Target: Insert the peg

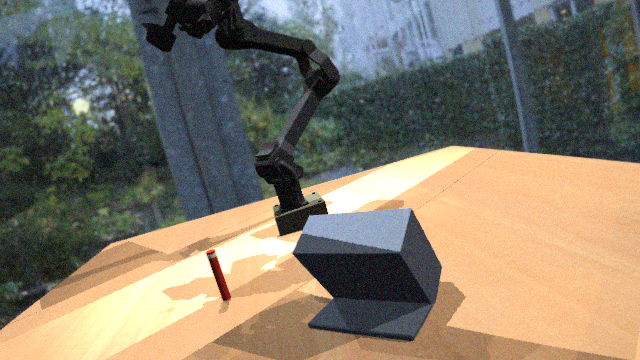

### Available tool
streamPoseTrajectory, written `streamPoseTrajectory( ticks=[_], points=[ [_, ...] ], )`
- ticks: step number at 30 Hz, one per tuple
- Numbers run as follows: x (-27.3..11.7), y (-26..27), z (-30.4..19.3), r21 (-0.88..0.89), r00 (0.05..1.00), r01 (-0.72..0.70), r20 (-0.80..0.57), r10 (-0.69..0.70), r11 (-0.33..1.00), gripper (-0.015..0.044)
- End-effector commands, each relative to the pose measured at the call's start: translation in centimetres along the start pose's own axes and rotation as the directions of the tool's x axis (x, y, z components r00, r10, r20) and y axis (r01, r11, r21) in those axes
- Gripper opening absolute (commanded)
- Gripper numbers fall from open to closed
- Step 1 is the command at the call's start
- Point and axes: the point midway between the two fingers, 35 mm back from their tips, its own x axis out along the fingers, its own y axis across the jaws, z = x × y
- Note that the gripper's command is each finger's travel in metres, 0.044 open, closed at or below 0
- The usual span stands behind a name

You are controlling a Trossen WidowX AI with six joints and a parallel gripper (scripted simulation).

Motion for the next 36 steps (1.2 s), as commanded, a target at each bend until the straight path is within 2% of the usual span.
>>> streamPoseTrajectory(
  ticks=[1,9,17,28,36],
  points=[
    [0.3,-2.2,-2.9,-0.157,0.993,0.049,-0.097,-0.065,0.986,0.044],
    [-0.4,-7.0,-8.0,-0.425,0.942,0.08,-0.263,-0.207,0.902,0.044],
    [-2.5,-11.6,-12.5,-0.63,0.847,0.025,-0.399,-0.351,0.776,0.044],
    [-6.9,-18.2,-17.3,-0.808,0.652,-0.158,-0.518,-0.555,0.568,0.044],
    [-11.1,-22.8,-19.5,-0.841,0.476,-0.352,-0.539,-0.694,0.412,0.044]
  ],
)
